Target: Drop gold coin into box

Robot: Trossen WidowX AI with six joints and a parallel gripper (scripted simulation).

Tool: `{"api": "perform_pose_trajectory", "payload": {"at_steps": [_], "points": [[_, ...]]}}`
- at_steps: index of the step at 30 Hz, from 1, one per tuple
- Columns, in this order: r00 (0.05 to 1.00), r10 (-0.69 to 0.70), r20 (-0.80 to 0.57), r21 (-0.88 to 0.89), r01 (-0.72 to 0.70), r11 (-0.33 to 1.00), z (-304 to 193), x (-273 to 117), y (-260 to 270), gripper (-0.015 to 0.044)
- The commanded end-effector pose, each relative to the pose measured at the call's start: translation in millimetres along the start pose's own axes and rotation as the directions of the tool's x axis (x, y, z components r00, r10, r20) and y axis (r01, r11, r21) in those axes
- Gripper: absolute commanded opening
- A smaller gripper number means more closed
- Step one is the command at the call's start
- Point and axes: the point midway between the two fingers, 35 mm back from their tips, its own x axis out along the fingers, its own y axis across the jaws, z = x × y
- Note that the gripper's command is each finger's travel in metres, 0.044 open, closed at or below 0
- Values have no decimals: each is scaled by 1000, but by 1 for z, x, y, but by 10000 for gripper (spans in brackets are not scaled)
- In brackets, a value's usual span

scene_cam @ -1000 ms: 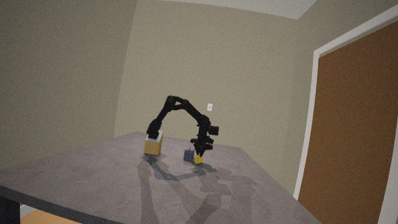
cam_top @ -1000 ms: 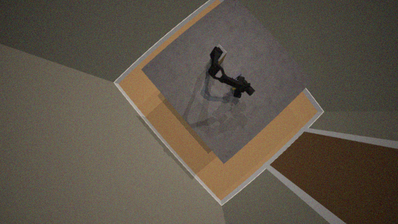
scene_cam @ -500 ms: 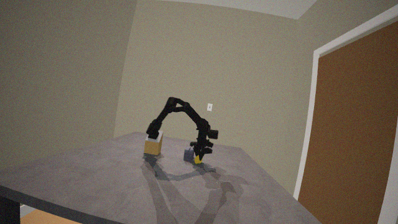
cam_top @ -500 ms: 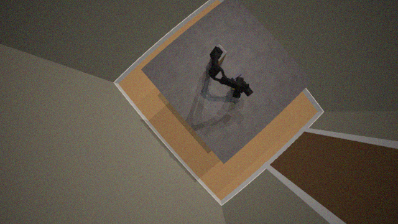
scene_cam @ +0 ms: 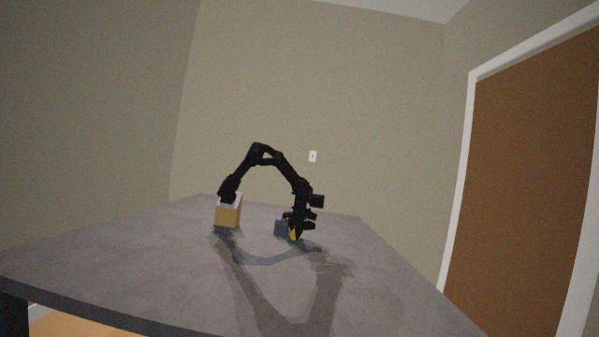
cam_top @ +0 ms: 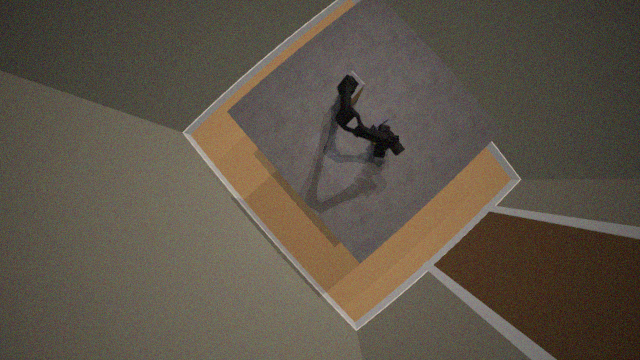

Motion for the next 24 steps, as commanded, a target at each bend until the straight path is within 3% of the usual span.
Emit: {"api": "perform_pose_trajectory", "payload": {"at_steps": [1,3,14,24], "points": [[1000,-4,-2,-3,4,1000,0,2,0,29],[1000,-4,-2,-3,4,1000,0,2,0,0],[1000,-4,-2,-3,4,1000,0,1,0,0],[1000,-1,1,-2,1,1000,3,-22,-1,0]]}}
